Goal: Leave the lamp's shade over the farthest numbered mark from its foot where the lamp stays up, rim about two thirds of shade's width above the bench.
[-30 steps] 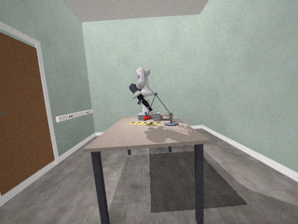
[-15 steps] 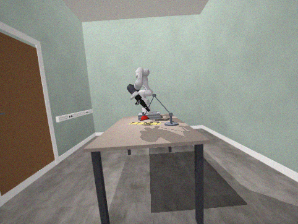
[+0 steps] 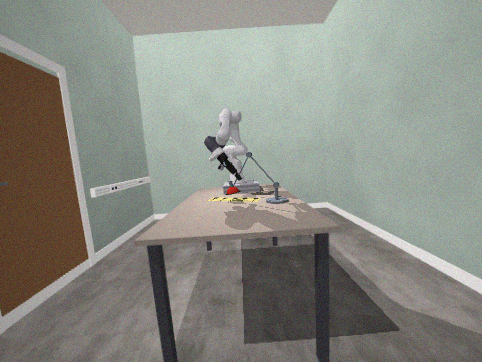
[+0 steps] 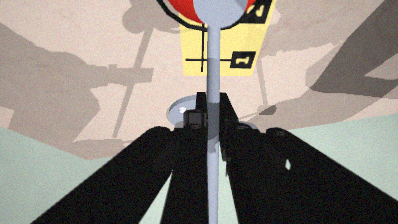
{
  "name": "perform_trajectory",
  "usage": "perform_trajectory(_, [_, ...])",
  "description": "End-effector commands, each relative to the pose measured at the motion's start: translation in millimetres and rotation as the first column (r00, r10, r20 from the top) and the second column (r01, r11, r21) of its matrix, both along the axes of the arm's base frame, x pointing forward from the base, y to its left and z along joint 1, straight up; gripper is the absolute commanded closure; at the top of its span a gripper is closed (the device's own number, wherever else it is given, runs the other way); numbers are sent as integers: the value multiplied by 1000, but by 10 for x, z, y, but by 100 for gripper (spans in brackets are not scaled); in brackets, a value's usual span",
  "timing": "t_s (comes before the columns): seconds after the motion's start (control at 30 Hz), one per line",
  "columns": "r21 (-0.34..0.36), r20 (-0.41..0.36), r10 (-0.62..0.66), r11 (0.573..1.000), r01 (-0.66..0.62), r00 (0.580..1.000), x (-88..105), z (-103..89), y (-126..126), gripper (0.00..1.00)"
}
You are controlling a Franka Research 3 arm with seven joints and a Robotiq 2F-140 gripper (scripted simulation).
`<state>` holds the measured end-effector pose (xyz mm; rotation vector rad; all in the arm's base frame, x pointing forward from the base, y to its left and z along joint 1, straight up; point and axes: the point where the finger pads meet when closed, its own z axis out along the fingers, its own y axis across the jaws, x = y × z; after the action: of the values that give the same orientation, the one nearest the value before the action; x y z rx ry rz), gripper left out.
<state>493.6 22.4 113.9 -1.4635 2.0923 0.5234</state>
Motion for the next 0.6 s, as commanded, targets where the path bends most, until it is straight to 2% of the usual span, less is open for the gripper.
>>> perform_trajectory(0.0, [-11, 11, -8, 1000, 8, 1000, 30, 18, -118, 90])
perform_trajectory(0.57, [-11, 11, -8, 1000, 8, 1000, 37, 14, -80, 90])
